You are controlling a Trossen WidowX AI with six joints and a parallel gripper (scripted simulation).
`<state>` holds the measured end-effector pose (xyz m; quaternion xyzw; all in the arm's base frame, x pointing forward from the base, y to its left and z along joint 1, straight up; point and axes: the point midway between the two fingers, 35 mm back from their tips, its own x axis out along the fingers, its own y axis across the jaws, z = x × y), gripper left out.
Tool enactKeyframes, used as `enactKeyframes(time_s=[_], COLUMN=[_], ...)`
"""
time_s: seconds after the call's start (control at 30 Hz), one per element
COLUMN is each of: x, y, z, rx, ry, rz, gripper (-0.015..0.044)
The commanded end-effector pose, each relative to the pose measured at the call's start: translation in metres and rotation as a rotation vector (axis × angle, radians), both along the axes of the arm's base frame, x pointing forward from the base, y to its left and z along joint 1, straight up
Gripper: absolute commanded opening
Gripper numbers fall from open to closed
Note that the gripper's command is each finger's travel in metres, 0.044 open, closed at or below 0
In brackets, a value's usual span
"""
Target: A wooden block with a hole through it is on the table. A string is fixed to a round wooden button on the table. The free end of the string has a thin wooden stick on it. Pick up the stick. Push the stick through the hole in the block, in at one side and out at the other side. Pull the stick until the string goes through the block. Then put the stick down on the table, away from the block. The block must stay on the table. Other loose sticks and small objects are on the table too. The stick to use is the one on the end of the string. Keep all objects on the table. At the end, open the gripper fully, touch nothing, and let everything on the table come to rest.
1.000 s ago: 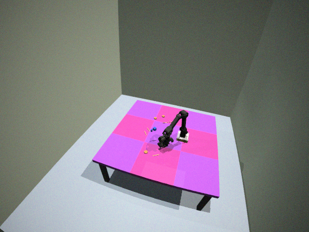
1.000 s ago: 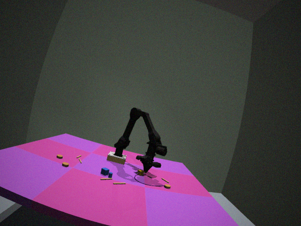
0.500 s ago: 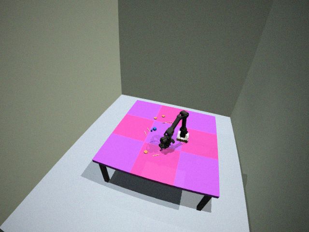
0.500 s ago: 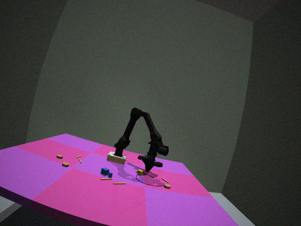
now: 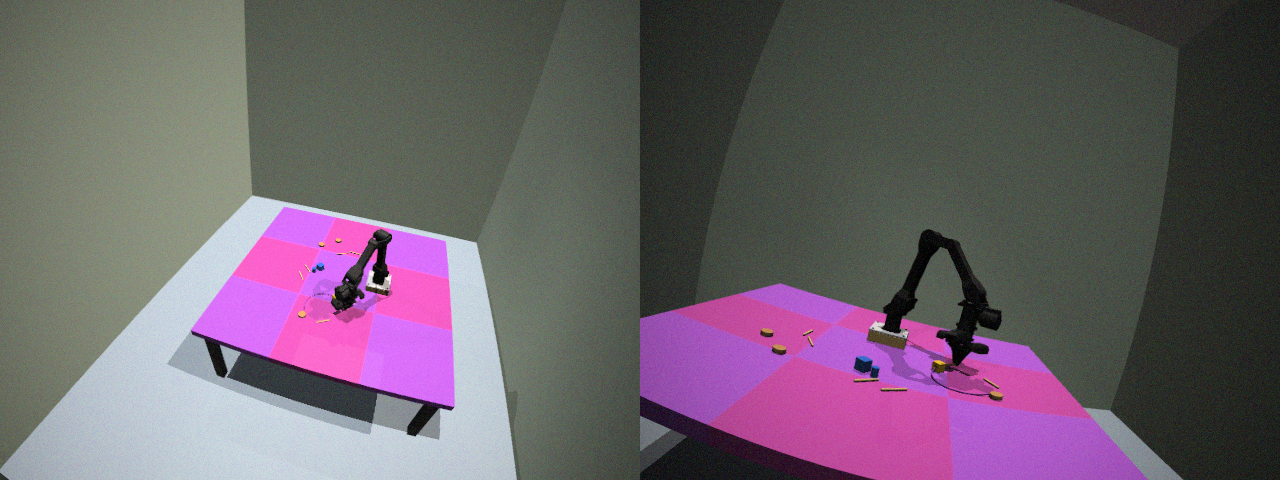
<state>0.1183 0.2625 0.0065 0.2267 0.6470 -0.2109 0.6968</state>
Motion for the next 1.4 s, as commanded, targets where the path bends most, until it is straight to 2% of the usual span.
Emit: enactKeyframes(time_s=[0.0,0.57,0.97,1.23,1.37], x=[-0.004,-0.019,-0.030,-0.029,-0.029], y=[0.002,0.015,0.023,0.022,0.021], z=[0.000,0.003,-0.011,0.001,0.061], rx=[-0.003,0.001,-0.017,-0.018,-0.017], ry=[-0.002,-0.004,0.008,0.005,0.004], rz=[-0.004,-0.003,0.002,0.007,0.007], gripper=[0.0000,0.0000,0.0000,0.0210,0.0210])
